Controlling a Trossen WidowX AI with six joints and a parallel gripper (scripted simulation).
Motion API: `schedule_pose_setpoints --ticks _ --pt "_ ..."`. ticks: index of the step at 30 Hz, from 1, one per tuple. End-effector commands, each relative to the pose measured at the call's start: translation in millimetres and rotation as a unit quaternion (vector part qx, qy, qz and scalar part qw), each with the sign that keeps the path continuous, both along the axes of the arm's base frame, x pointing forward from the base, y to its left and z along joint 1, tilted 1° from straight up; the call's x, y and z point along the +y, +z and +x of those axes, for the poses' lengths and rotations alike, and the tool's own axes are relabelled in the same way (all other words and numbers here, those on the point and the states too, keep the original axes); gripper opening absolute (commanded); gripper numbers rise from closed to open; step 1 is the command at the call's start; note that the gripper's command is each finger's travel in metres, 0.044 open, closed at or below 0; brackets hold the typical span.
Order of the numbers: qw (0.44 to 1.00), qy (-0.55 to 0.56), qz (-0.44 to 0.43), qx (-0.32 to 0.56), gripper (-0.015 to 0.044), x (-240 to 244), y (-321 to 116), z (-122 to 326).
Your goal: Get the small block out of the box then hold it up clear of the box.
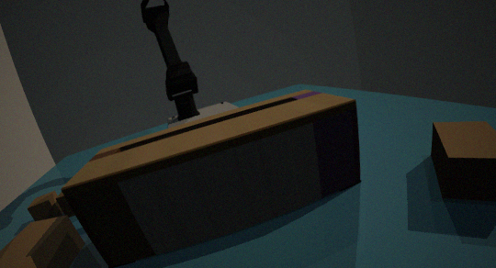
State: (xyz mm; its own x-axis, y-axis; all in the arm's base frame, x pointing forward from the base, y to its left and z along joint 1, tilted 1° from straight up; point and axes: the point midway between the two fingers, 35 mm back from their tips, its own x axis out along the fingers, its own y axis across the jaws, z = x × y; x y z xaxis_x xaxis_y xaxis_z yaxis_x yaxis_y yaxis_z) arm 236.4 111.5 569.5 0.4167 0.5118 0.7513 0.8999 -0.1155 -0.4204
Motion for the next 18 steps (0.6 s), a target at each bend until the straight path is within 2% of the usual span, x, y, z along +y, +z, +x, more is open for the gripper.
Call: schedule_pose_setpoints --ticks 1,5,8,13,18 --pt "1.0 0.004 0.002 0.008 0.04 0 -1 3" --pt "0.982 0.069 0.052 0.171 0.04 -4 -30 51" --pt "0.936 0.116 0.117 0.311 0.04 -11 -62 90" --pt "0.804 0.168 0.256 0.509 0.04 -26 -124 141" --pt "0.651 0.184 0.39 0.625 0.04 -42 -179 168"
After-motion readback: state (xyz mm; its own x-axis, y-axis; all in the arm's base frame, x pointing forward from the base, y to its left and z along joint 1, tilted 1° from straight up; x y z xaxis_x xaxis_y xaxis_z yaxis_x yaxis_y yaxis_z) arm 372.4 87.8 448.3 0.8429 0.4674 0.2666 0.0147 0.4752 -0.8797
